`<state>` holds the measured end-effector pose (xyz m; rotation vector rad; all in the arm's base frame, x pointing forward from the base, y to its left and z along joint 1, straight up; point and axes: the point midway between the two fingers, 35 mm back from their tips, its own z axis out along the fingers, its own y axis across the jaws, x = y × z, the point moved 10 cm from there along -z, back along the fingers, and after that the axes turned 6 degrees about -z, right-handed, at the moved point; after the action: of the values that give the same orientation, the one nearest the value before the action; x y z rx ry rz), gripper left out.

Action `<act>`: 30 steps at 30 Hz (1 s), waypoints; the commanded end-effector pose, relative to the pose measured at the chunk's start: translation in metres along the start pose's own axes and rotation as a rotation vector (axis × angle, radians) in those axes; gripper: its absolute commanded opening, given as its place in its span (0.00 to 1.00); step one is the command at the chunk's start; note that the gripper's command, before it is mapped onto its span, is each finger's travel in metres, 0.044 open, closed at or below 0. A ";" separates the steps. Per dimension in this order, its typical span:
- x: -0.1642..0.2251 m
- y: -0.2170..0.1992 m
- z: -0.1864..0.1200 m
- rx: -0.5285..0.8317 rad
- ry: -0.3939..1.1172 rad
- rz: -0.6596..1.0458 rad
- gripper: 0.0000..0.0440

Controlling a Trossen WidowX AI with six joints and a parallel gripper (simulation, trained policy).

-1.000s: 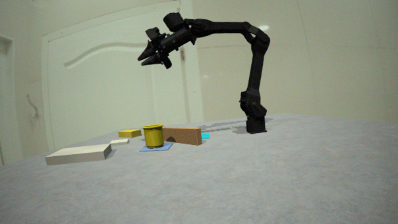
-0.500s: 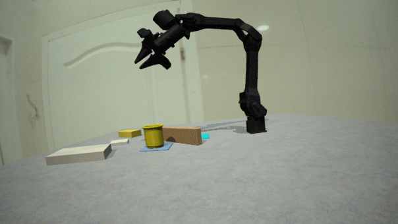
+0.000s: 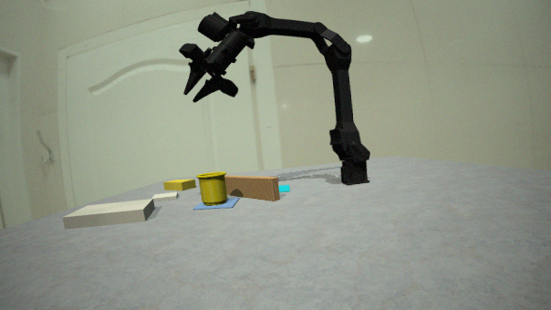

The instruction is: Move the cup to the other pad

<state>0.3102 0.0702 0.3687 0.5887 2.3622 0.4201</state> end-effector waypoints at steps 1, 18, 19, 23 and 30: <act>0.001 0.004 0.006 0.030 0.049 0.043 0.33; 0.010 0.011 0.034 0.215 0.223 0.153 0.33; 0.011 0.011 0.036 0.228 0.234 0.156 0.33; 0.015 0.009 0.046 0.282 0.275 0.163 0.34; 0.022 0.004 0.064 0.380 0.349 0.165 0.35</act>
<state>0.3356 0.0930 0.3211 0.9274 2.7277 0.1972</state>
